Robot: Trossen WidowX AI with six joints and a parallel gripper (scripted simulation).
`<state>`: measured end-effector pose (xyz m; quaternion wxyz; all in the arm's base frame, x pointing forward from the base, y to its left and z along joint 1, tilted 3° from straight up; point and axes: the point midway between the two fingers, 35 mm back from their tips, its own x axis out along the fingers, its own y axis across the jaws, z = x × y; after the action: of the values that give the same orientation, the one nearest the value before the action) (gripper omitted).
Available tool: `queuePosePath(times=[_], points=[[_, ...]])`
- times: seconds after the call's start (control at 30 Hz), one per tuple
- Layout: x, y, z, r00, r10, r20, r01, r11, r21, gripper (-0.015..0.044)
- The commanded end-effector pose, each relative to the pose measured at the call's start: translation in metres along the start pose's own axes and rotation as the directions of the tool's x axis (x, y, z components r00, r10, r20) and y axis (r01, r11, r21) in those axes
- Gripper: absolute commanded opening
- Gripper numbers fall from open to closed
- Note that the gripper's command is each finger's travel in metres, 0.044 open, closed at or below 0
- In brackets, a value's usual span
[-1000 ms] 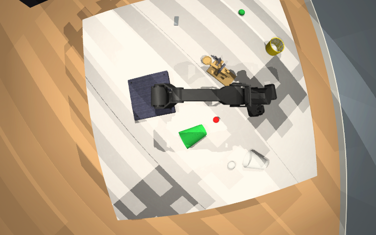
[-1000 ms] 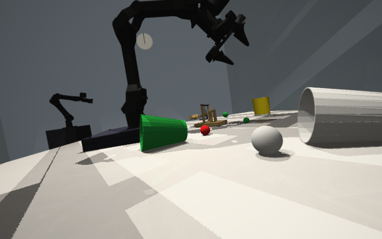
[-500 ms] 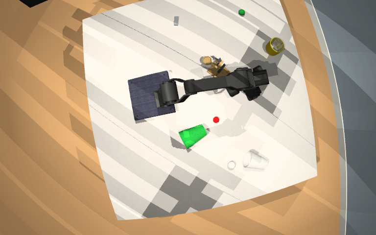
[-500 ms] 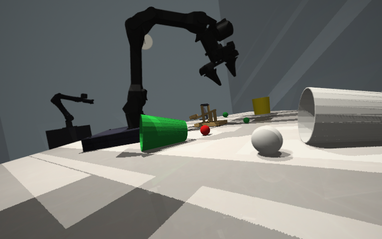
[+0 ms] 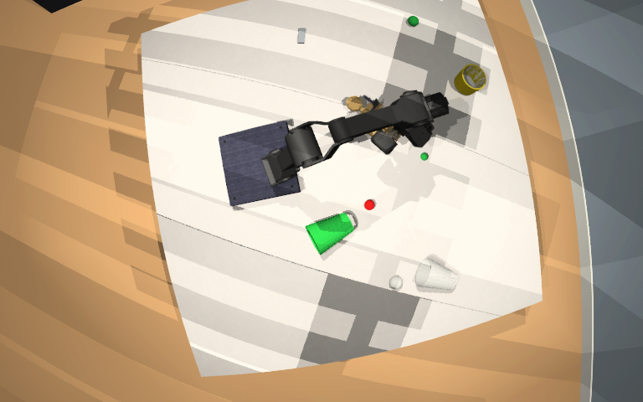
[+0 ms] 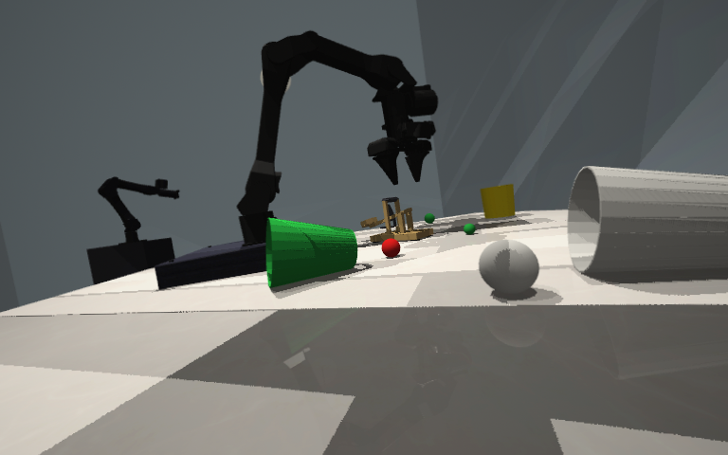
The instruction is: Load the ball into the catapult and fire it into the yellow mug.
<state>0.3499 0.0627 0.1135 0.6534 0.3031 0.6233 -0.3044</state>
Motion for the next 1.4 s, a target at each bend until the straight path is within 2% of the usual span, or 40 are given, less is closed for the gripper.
queuePosePath(times=[0.0,0.17,0.27,0.33,1.37], points=[[0.006,-0.002,-0.007,0.999,-0.047,-0.010,0.046,0.998,-0.047,0.0440],[0.009,-0.002,-0.007,0.999,-0.047,-0.010,0.046,0.998,-0.047,0.0440],[0.043,-0.003,-0.009,0.999,-0.047,-0.010,0.046,0.998,-0.047,0.0440],[0.053,-0.004,-0.010,0.999,-0.047,-0.010,0.046,0.998,-0.047,0.0440],[0.094,-0.005,-0.011,0.999,-0.047,-0.010,0.046,0.998,-0.047,0.0440]])
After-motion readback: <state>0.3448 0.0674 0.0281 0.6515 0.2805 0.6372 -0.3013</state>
